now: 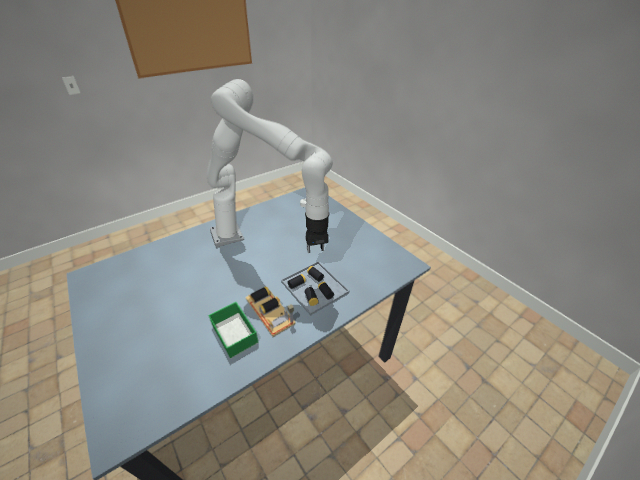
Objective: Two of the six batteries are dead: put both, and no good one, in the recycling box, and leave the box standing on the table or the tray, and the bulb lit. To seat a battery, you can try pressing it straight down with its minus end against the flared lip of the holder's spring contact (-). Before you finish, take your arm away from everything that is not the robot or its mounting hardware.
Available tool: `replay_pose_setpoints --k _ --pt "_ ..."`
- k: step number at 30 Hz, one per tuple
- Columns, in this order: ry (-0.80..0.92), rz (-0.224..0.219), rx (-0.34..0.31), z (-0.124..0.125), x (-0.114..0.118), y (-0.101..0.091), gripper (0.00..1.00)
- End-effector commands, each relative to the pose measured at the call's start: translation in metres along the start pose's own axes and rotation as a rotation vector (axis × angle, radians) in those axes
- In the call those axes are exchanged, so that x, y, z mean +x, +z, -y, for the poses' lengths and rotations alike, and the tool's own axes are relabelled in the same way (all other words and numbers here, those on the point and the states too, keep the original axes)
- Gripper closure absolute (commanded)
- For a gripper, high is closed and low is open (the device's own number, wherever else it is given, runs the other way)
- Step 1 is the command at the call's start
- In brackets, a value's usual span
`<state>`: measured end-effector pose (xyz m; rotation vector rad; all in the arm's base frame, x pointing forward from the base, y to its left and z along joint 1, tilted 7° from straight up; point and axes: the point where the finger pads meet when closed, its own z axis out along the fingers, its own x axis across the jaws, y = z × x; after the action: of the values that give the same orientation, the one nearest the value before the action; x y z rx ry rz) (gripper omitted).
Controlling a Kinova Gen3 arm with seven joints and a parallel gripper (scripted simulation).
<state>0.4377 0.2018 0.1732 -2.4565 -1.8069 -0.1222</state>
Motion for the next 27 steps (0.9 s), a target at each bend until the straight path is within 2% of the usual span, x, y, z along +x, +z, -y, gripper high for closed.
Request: replay_pose_setpoints --k 1,27 --pt "-0.037 -0.002 0.001 -0.001 -0.0001 0.0001 0.1" --pt "-0.375 -0.002 0.001 -0.001 -0.0001 0.0001 0.1"
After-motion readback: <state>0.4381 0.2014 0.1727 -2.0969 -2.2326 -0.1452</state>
